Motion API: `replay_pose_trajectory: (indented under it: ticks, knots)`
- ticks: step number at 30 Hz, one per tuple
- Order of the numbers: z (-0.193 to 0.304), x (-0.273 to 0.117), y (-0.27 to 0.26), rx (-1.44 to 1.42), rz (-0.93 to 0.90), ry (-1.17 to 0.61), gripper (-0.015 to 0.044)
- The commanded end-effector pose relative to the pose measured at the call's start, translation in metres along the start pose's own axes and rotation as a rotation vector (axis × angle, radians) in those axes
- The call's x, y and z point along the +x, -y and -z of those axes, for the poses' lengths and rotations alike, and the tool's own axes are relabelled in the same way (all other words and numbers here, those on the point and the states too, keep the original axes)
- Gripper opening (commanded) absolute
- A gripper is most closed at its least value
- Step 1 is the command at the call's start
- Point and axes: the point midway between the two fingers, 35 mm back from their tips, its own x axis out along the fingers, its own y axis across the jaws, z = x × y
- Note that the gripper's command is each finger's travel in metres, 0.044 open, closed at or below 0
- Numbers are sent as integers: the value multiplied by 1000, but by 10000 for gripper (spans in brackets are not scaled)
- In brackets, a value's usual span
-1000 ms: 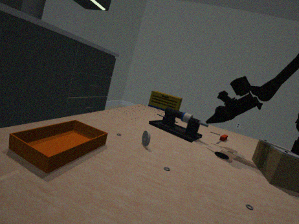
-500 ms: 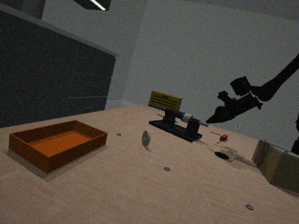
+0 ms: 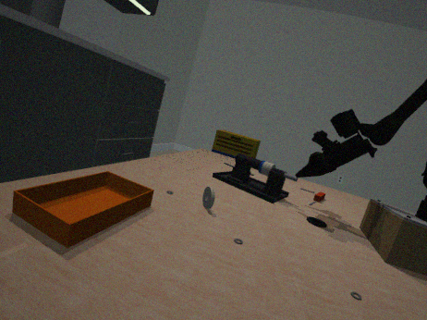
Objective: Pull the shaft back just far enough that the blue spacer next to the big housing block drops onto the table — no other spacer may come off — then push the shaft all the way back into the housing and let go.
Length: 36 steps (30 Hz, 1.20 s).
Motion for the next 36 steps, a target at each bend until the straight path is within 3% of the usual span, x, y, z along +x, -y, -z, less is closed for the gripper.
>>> replay_pose_trajectory:
  ticks: [1,17,36]
  knots:
    - [-1,-1,-1,-5,-4,5,440]
    - [-1,0,-1,-5,-4,5,440]
    - [-2,29,-1,-5,-4,7,440]
